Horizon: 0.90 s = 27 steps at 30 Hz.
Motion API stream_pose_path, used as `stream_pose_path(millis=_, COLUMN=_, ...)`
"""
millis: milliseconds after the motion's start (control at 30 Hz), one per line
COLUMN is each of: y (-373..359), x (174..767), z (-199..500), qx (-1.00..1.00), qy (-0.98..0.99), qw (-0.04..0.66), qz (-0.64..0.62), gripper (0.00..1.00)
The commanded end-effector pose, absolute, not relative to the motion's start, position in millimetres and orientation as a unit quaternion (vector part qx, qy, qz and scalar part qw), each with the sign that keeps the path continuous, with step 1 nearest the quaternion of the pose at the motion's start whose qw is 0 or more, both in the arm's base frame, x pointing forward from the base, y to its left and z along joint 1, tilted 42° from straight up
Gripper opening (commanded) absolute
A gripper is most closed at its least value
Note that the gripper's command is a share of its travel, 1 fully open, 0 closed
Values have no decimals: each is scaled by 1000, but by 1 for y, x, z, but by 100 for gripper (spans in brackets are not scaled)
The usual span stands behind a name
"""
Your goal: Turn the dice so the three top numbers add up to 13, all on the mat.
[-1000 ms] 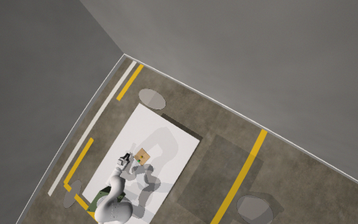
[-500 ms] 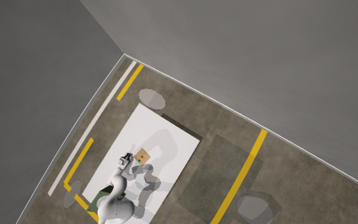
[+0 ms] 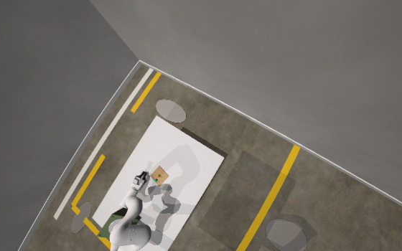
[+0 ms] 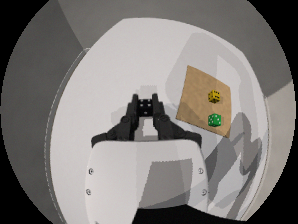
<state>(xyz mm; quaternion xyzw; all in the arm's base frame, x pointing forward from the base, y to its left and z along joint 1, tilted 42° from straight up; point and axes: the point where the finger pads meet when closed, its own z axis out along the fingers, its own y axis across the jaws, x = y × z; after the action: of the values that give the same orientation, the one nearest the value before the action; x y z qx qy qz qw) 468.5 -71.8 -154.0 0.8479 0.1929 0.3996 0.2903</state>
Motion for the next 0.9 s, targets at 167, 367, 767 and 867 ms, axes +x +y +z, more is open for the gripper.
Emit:
stream_pose_path(millis=167, y=-71, x=469, z=-154, qx=848, qy=193, qw=290, qz=400, gripper=15)
stream_pose_path(millis=367, y=-71, x=469, z=-154, qx=848, qy=193, qw=290, qz=400, gripper=15)
stream_pose_path(millis=767, y=-73, x=469, z=-155, qx=848, qy=193, qw=290, qz=400, gripper=15)
stream_pose_path(millis=867, y=-74, x=468, z=-157, qx=848, qy=193, qw=290, qz=400, gripper=15)
